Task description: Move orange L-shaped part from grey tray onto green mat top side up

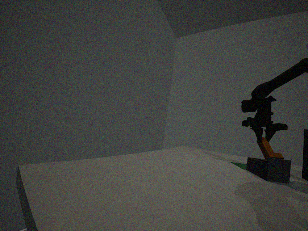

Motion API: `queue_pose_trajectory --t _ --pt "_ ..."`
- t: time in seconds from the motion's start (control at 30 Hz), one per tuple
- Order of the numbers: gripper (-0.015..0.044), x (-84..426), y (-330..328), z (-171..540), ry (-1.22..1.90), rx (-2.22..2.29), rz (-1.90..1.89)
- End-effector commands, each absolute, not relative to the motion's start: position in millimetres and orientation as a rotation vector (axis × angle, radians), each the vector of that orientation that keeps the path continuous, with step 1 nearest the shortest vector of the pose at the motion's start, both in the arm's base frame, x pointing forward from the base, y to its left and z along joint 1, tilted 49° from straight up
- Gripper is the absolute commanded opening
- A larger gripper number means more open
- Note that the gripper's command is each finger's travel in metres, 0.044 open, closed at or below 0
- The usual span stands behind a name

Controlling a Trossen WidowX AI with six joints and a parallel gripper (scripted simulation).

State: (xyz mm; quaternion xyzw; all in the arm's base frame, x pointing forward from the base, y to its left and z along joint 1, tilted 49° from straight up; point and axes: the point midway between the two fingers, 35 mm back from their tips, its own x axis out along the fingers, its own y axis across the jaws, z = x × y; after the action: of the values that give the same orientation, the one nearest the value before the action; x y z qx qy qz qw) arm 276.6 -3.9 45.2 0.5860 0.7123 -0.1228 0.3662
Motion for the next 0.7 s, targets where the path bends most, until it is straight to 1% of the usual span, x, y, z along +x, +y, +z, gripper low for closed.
queue_pose_trajectory --t 0.0,0.4,0.67 --pt "0.0000 277.0 -8.8 49.3 1.830 1.498 -0.312" --pt "0.0000 277.4 -15.3 54.2 1.830 1.498 -0.312" --pt "0.0000 286.0 -30.1 35.3 1.829 1.497 -0.312"
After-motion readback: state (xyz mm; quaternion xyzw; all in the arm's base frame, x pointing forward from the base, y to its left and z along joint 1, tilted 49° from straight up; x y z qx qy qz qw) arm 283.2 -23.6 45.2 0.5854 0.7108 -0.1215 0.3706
